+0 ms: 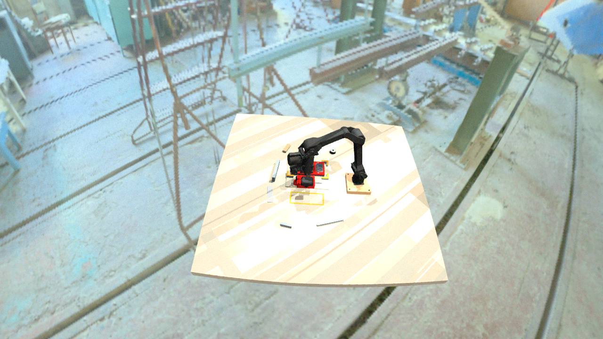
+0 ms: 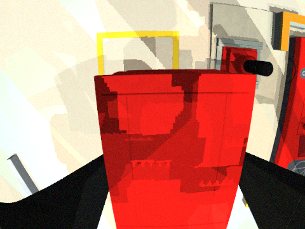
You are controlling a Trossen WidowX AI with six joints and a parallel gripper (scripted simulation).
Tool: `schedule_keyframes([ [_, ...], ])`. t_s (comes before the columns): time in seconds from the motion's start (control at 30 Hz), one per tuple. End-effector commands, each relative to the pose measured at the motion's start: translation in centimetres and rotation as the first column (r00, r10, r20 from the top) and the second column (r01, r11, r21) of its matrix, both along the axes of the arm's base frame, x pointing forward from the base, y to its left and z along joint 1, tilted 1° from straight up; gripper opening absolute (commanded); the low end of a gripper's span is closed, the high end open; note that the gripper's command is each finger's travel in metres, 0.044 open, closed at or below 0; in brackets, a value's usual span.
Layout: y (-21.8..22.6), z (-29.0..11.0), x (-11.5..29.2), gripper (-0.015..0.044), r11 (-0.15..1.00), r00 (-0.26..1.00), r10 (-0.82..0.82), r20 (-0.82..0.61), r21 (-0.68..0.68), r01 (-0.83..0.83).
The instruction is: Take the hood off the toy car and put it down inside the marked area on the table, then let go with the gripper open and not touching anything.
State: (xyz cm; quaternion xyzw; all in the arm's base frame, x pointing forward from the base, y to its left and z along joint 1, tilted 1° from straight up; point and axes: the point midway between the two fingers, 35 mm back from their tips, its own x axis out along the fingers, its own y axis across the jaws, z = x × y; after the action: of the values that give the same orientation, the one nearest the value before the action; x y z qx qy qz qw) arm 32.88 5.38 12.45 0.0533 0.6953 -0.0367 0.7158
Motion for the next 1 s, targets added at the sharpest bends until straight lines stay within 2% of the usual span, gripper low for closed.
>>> schedule_keyframes([
  [0.0, 1.6, 0.2, -0.6, 0.0, 1.0, 1.0, -0.005, 0.001, 0.005, 0.005],
  [0.17, 3.0, 0.3, -1.1, 0.0, 1.0, 1.0, -0.01, 0.0, 0.006, 0.01],
  [0.97, 3.1, -1.3, -0.8, 0.0, 1.0, 1.0, -0.01, 0.0, 0.006, 0.01],
])
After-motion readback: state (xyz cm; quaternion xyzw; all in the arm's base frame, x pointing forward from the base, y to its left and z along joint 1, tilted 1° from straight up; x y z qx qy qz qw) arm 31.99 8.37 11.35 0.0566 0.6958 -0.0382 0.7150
